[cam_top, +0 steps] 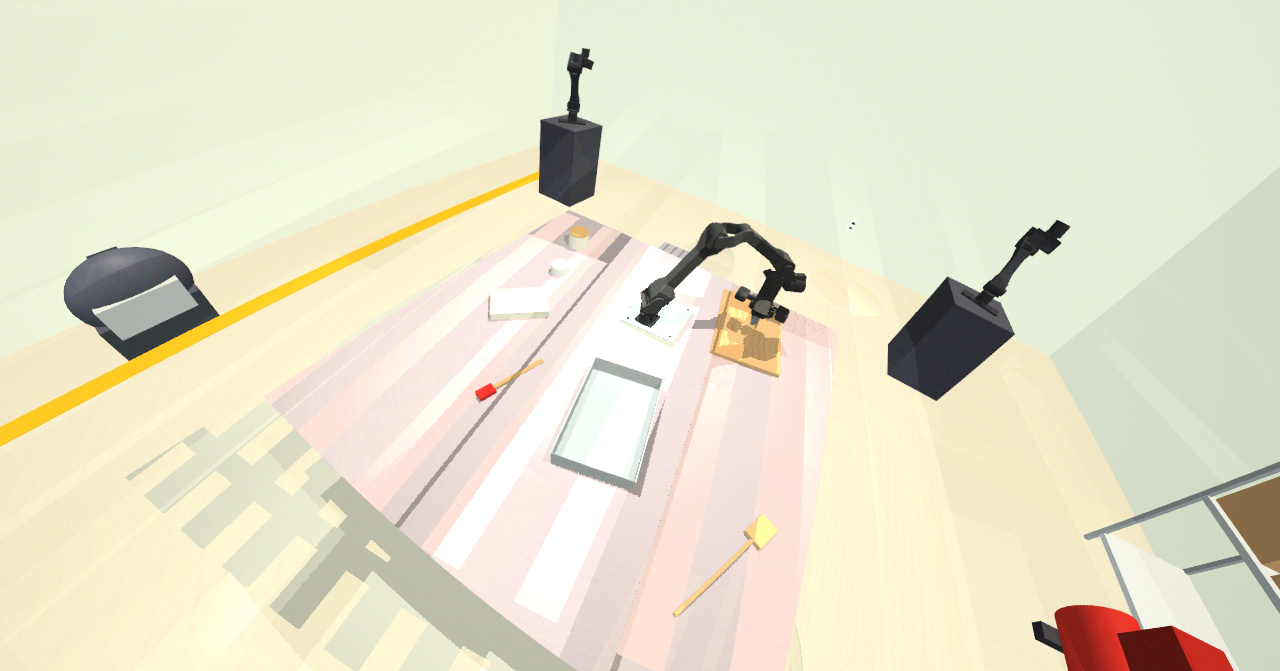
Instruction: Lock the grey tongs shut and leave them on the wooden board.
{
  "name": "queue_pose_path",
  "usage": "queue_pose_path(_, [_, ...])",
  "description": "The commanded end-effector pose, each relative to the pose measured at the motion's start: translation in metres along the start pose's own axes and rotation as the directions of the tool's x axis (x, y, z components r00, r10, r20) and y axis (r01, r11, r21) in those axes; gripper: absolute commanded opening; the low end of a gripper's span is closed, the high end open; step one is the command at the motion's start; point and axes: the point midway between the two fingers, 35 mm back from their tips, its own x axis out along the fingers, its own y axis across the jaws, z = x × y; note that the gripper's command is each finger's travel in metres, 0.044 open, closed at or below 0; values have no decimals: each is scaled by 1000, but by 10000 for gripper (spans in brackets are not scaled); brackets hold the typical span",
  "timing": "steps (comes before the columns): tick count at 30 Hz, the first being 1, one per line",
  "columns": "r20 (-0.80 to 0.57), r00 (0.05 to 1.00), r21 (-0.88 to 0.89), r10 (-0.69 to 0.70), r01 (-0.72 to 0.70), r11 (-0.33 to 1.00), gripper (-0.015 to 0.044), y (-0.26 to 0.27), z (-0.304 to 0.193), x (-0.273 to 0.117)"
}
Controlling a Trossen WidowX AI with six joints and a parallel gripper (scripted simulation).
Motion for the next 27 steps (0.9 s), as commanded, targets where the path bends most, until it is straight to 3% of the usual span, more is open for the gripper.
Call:
queue_pose_path(1, [0, 1000, 0, -1, 1, 1000, 34, 0, 0, 0])
queue_pose_path(16, [0, 1000, 0, -1, 1, 1000, 427, 0, 0, 0])
queue_pose_path(21, [0, 1000, 0, 0, 0, 1000, 440, 1, 2, -2])
queue_pose_path(27, [0, 1000, -1, 9, -9, 1000, 440, 24, 48, -41])
